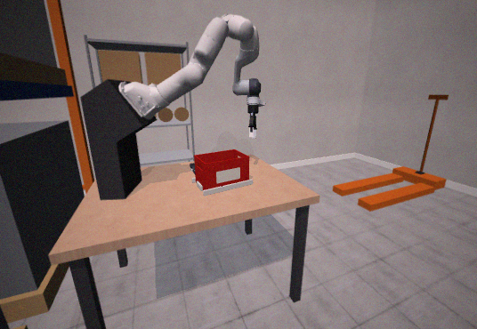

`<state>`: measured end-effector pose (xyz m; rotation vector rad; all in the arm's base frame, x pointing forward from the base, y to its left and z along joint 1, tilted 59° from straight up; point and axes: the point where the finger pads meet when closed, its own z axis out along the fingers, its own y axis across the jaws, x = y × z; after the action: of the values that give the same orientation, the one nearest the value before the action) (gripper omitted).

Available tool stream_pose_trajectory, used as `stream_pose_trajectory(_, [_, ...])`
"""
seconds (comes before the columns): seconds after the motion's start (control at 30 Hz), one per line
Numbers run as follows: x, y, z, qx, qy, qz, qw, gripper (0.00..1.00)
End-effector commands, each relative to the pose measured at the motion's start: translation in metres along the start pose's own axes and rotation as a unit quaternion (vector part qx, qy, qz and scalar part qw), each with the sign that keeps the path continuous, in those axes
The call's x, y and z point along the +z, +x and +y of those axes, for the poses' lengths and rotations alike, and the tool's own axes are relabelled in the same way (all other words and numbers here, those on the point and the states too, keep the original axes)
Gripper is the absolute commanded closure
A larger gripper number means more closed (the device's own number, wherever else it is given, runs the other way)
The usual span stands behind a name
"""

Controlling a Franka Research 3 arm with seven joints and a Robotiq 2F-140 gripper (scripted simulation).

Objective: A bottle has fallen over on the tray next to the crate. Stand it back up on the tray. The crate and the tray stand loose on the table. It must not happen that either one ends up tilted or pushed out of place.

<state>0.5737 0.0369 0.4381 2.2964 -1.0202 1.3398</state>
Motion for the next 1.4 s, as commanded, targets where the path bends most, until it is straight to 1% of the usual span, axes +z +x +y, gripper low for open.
stream_pose_trajectory(0.0, [-0.001,-0.007,-0.009,-0.043,0.012,0.011,0.999,0.0])
stream_pose_trajectory(0.4, [-0.001,-0.007,-0.009,-0.043,0.012,0.011,0.999,0.0])
stream_pose_trajectory(0.43, [0.0,-0.043,-0.022,-0.137,0.029,0.029,0.99,0.0])
stream_pose_trajectory(0.97, [0.0,-0.043,-0.022,-0.137,0.029,0.029,0.99,0.0])
stream_pose_trajectory(1.0, [0.001,-0.082,-0.031,-0.226,0.045,0.043,0.972,0.0])
stream_pose_trajectory(1.37, [0.001,-0.082,-0.031,-0.226,0.045,0.043,0.972,0.0])
